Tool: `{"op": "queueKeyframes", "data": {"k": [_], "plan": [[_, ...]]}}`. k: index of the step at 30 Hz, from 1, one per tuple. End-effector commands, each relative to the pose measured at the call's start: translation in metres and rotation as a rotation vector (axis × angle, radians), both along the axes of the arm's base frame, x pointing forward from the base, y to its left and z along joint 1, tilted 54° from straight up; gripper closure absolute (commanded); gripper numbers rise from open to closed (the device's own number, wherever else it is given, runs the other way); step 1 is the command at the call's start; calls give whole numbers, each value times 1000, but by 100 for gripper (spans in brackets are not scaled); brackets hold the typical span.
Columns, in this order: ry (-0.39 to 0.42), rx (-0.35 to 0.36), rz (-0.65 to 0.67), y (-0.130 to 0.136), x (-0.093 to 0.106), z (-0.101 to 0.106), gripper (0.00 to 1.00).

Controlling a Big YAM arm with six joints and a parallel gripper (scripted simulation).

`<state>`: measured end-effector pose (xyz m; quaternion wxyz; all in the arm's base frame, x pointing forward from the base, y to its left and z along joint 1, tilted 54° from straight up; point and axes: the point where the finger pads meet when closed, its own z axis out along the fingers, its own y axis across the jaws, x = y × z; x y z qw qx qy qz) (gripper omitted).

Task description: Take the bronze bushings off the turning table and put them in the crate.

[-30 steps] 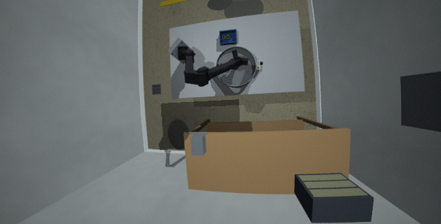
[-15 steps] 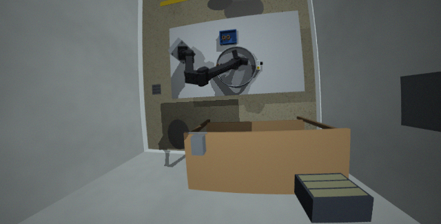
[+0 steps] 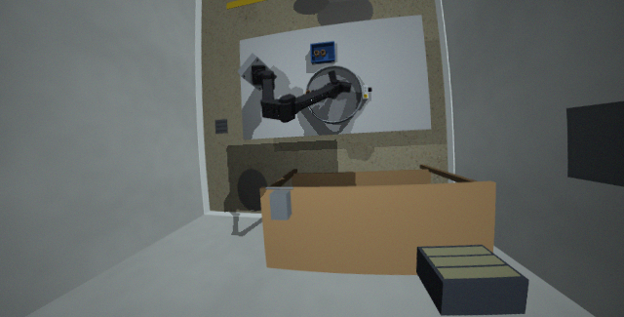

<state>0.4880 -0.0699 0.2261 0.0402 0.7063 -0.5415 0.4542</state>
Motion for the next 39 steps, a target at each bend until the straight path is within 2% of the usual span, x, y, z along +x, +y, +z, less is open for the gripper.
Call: {"op": "queueKeyframes", "data": {"k": [1, 6, 10, 11, 15, 39], "plan": [[-5, -4, 9, -1, 4, 1, 100], [2, -5, 11, -1, 5, -3, 100], [-3, -5, 10, -2, 5, -2, 100], [-19, -4, 7, -3, 6, 6, 100], [-9, -4, 12, -2, 8, 1, 100], [-12, -5, 11, -2, 7, 2, 100]]}}
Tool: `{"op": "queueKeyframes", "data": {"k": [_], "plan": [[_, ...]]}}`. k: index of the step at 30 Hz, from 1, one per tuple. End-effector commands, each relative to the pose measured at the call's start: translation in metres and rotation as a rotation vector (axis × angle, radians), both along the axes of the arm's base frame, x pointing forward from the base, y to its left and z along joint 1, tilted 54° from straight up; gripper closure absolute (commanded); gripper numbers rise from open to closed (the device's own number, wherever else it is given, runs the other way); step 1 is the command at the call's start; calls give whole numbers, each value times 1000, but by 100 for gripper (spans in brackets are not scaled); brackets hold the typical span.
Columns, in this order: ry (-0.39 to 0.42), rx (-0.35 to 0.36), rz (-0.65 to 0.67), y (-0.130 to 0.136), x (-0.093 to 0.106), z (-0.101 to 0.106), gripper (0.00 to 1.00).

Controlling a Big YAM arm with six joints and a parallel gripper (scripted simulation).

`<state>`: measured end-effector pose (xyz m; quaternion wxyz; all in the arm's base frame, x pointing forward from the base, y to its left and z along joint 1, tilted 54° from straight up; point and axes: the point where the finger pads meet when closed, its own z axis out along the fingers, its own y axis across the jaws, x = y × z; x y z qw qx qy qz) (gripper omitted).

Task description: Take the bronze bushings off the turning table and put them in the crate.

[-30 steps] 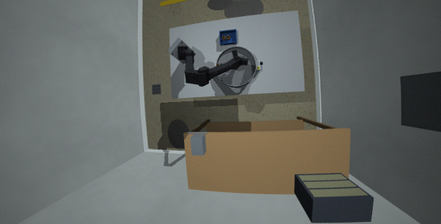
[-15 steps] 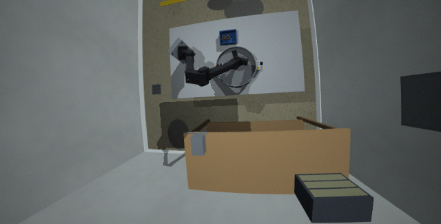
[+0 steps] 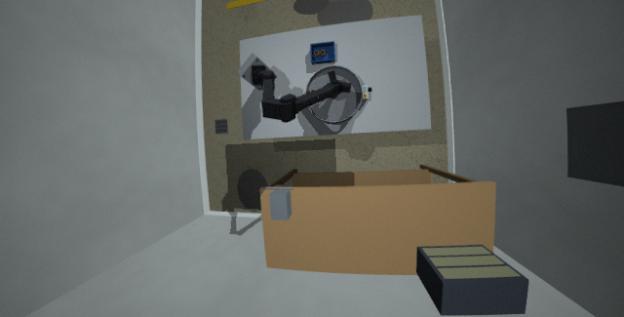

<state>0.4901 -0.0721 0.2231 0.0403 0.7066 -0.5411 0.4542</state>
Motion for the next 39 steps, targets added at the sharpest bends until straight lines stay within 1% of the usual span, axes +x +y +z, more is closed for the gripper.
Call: {"op": "queueKeyframes", "data": {"k": [1, 16, 17, 39], "plan": [[-13, -4, 10, 0, 5, 5, 100], [-13, -4, 10, 0, 5, 5, 100], [-13, -4, 10, 0, 5, 5, 80], [-11, -4, 10, 0, 5, 5, 80]]}}
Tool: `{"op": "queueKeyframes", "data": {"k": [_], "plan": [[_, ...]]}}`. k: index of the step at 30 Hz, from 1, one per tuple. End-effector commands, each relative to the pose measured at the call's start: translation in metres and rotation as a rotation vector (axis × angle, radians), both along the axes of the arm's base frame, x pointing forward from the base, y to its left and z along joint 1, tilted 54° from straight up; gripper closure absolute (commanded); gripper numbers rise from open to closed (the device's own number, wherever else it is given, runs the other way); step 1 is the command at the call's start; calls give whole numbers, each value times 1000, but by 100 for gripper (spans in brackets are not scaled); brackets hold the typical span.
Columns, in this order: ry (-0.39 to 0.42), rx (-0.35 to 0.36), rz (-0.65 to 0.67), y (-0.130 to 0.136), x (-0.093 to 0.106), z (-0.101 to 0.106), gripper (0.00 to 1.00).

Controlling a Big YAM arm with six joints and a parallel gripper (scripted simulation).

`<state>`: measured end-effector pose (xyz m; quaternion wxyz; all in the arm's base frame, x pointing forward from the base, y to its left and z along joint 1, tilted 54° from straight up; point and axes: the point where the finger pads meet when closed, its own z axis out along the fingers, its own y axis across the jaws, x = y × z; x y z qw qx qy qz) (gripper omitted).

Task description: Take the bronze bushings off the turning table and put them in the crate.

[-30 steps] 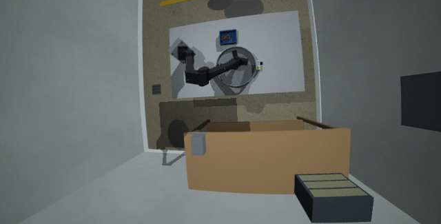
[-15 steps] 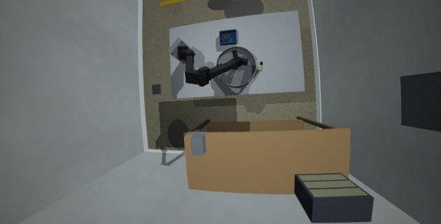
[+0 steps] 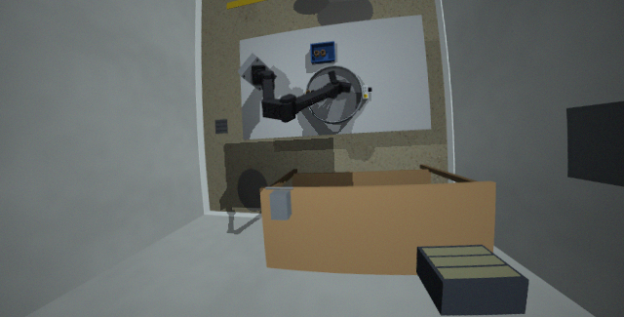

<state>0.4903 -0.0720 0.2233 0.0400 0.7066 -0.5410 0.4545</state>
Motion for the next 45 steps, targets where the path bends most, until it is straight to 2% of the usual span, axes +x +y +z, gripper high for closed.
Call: {"op": "queueKeyframes", "data": {"k": [1, 12, 15, 20, 28, 29, 30, 32, 34, 37, 45], "plan": [[-10, -4, 10, 0, 5, 5, 80], [-10, -4, 10, 0, 5, 5, 80], [-24, 2, 22, 12, -3, 17, 80], [-28, 7, 17, 18, -9, 23, 80], [-50, 11, 17, 34, -22, 51, 80], [-45, 10, 17, 34, -23, 48, 80], [-5, 4, -1, 26, -21, 30, 80], [14, 3, -10, 21, -26, 21, 80], [14, 3, -10, 21, -26, 21, 80], [-19, 7, 1, 26, -23, 35, 80], [-20, 7, 1, 26, -24, 36, 80]]}}
